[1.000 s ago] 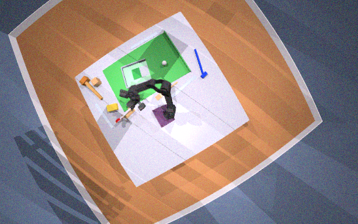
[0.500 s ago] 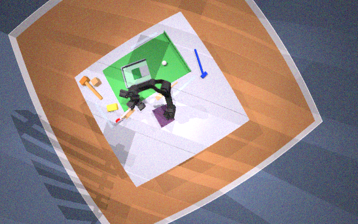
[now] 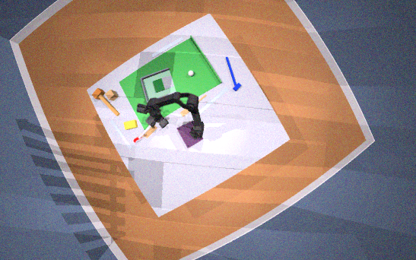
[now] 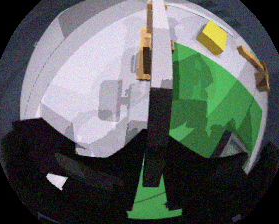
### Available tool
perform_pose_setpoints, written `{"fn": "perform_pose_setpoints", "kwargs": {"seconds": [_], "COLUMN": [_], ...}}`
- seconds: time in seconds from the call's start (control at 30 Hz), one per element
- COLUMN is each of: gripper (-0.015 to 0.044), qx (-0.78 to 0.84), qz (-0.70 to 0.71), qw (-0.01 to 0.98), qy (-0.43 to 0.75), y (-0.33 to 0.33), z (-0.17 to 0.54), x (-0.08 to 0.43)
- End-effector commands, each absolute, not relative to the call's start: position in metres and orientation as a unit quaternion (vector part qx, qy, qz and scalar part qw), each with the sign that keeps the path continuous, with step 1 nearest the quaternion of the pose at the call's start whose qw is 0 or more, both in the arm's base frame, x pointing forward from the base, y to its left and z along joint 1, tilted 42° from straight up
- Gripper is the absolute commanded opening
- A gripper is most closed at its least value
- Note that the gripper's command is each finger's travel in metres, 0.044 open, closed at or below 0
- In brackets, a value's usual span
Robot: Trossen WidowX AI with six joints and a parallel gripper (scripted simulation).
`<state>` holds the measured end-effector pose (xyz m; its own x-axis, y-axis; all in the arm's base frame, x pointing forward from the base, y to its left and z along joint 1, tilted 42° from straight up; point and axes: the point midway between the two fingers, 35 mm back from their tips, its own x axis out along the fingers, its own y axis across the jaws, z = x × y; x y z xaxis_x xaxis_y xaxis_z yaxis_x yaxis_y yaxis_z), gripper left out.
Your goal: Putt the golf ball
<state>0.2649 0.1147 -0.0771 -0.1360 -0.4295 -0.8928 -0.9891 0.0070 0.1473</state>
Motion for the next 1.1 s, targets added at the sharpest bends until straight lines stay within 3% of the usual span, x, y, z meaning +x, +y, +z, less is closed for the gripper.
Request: {"fn": "perform_pose_setpoints", "kwargs": {"seconds": [0.0, 0.43, 1.07], "gripper": [0.0000, 0.0000, 0.0000], "qx": [-0.564, -0.564, -0.493], "qz": [0.421, 0.421, 0.240], "qw": [0.342, 0.342, 0.487], "qy": [0.622, 0.623, 0.680], "y": [0.134, 0.168, 0.086], "z": [-0.059, -0.016, 0.067], "x": [0.271, 0.273, 0.300]}}
